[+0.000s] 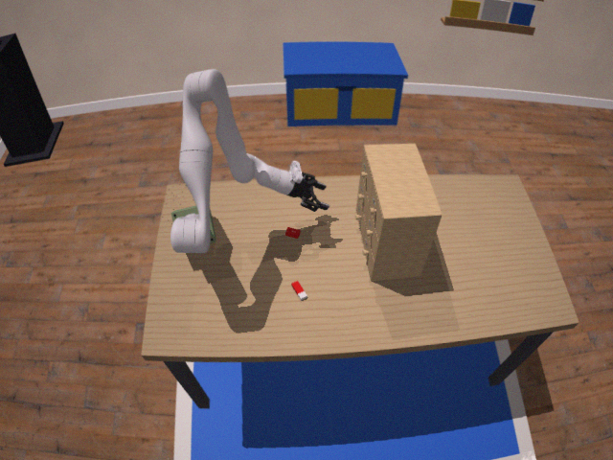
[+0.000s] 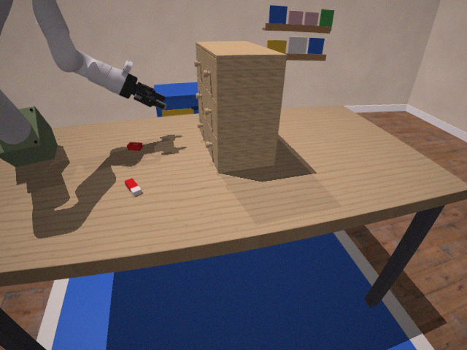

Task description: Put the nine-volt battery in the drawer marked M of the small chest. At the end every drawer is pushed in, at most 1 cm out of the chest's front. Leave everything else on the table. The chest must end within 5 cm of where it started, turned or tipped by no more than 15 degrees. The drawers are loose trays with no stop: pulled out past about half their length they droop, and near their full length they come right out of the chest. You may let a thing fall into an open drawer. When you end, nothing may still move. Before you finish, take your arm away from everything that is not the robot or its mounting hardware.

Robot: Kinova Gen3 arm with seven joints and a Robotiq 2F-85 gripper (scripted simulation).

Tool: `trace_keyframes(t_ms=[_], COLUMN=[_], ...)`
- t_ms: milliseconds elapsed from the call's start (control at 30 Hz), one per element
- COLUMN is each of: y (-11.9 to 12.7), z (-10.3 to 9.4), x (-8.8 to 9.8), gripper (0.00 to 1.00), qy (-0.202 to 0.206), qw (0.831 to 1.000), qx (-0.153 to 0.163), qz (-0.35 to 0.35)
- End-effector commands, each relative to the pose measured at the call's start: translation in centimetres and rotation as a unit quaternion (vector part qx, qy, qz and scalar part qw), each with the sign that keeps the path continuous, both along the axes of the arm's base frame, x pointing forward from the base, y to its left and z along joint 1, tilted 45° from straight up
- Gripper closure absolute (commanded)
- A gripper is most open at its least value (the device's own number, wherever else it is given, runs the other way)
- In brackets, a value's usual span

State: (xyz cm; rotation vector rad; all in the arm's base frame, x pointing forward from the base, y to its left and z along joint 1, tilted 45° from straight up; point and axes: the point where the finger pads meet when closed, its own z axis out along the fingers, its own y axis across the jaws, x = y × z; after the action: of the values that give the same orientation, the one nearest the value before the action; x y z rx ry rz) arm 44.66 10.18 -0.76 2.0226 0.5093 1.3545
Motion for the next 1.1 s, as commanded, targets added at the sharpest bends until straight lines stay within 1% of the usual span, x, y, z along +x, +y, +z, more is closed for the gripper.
trace_keyframes(t_ms=[0,433,1067], y=[0.4,0.7,1.8], z=[0.2,0.6,1.6], x=[-0.1,-0.6,-2.2], gripper=[0.00,0.00,0.00], qy=[0.002,0.026,0.089], qw=[1.000,0.999,0.992], qx=[0.004,0.005,0.008], qz=[-0.002,-0.024,-0.085])
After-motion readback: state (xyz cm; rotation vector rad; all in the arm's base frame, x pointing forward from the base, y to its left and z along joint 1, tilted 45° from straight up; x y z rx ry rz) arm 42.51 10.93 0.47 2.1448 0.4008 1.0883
